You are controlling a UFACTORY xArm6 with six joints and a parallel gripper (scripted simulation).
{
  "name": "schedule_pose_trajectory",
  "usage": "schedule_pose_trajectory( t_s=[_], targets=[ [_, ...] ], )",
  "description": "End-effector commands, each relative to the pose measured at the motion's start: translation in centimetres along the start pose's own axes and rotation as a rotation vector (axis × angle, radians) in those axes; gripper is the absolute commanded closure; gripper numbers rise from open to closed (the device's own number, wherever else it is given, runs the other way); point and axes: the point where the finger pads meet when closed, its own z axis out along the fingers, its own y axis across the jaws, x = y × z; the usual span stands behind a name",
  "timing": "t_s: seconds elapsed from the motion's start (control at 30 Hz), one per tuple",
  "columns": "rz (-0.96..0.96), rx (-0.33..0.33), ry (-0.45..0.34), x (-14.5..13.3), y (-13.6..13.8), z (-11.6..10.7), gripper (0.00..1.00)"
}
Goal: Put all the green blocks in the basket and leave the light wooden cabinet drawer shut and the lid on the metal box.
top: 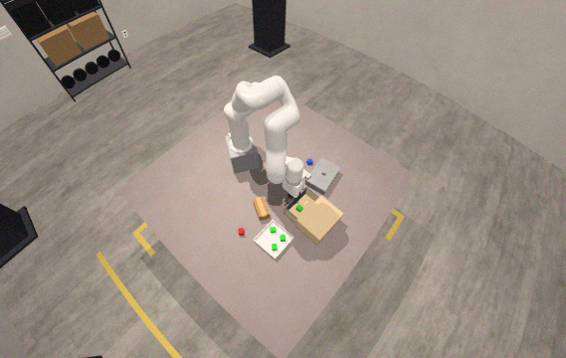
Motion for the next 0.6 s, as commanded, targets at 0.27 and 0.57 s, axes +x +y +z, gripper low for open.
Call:
schedule_pose_trajectory(
  t_s=[0.27,0.57],
  targets=[
    [0.000,-0.003,0.000,0.00,0.11,-0.07,1.00],
    [0.000,-0.003,0.000,0.00,0.11,-0.07,0.76]
  ],
)
